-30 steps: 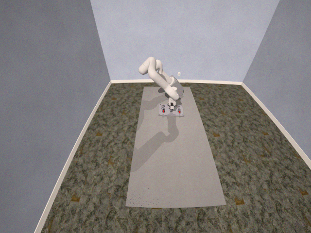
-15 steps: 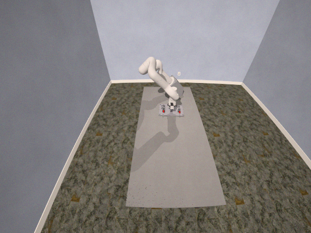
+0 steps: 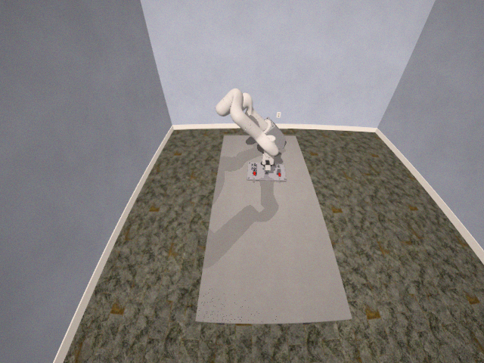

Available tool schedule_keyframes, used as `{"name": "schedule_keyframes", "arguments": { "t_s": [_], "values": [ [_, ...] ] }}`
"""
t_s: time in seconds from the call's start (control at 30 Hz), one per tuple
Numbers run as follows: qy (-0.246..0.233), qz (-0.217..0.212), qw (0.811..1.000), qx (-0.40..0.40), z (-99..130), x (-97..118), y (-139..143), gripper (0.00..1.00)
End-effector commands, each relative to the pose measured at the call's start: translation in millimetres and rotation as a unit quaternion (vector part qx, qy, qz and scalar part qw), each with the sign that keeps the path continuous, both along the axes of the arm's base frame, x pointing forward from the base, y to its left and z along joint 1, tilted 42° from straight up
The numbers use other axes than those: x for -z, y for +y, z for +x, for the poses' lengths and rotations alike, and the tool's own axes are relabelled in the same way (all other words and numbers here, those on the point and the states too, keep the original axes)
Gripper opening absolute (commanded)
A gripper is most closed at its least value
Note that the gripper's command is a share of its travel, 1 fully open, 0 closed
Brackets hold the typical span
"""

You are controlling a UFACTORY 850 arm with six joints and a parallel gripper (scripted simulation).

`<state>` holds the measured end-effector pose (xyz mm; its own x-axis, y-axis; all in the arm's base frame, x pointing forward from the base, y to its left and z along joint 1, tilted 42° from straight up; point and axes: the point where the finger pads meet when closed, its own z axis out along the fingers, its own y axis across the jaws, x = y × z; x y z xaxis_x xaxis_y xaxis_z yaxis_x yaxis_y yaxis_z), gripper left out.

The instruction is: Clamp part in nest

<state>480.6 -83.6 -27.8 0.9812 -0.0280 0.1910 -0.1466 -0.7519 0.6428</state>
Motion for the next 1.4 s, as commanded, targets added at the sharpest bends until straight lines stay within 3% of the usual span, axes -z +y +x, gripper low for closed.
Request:
{"name": "schedule_keyframes", "arguments": {
  "t_s": [0.0, 1.37],
  "values": [
    [-0.001, 0.0, 1.0, 0.0, 2.0, -0.6, 0.5, 0.0],
    [-0.001, 0.0, 1.0, 0.0, 35.0, 2.0, -8.2, 0.0]
  ]
}}
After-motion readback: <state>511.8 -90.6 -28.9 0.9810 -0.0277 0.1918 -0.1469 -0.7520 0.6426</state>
